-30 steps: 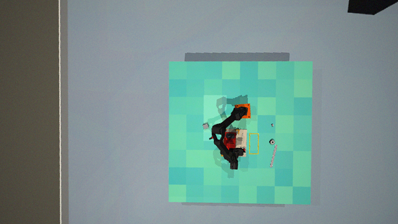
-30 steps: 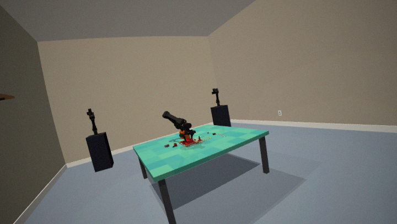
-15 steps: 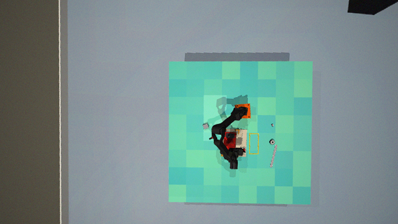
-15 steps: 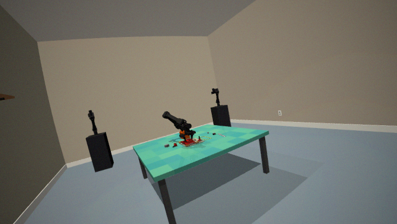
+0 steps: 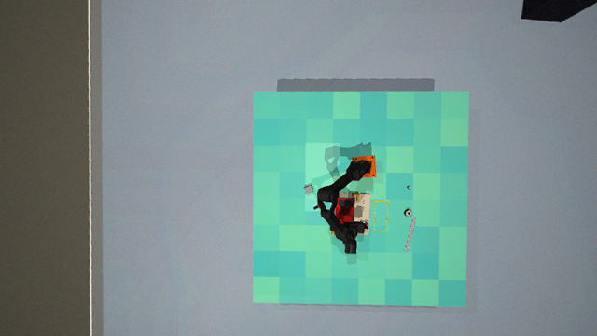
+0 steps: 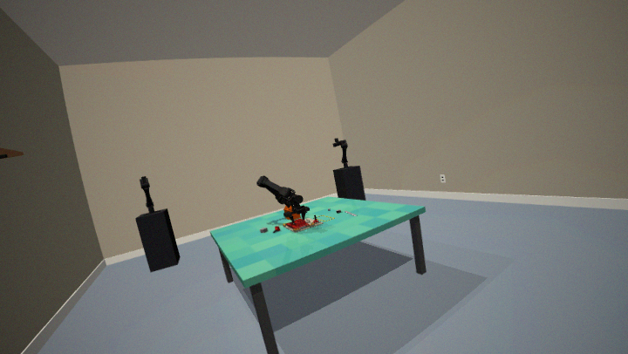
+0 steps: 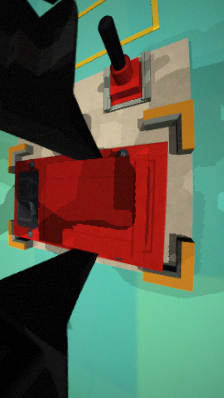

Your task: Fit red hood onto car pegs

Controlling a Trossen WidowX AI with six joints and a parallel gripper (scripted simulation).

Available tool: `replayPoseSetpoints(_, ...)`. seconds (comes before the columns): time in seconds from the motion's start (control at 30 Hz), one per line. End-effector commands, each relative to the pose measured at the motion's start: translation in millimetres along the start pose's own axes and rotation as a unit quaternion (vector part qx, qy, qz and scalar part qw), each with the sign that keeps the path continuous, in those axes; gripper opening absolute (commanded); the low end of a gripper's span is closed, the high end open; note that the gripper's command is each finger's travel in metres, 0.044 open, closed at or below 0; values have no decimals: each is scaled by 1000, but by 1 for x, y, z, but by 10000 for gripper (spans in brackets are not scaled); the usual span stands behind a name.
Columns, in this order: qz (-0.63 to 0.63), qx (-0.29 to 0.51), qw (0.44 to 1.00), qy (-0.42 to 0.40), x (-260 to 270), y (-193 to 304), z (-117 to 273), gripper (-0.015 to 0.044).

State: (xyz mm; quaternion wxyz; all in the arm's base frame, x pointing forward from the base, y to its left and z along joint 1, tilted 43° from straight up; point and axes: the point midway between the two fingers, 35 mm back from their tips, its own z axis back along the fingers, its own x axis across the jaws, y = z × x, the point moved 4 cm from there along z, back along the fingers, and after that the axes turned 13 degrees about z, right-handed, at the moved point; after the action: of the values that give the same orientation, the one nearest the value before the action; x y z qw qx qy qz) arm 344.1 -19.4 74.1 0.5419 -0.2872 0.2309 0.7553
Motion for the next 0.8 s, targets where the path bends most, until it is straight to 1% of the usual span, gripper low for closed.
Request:
replayPoseSetpoints(0.0,0,0,1000,0,0,0,0,394)
replayPoseSetpoints(0.07,0,0,1000,0,0,0,0,440)
replayPoseSetpoints(0.17,0,1,1000,-1,0,-1,7,440)
replayPoseSetpoints(0.23,0,2,1000,-2,1,-3,23,440)
replayPoseSetpoints(0.37,0,7,1000,-2,0,-3,71,440)
replayPoseSetpoints(0.77,0,7,1000,-2,0,-3,74,440)
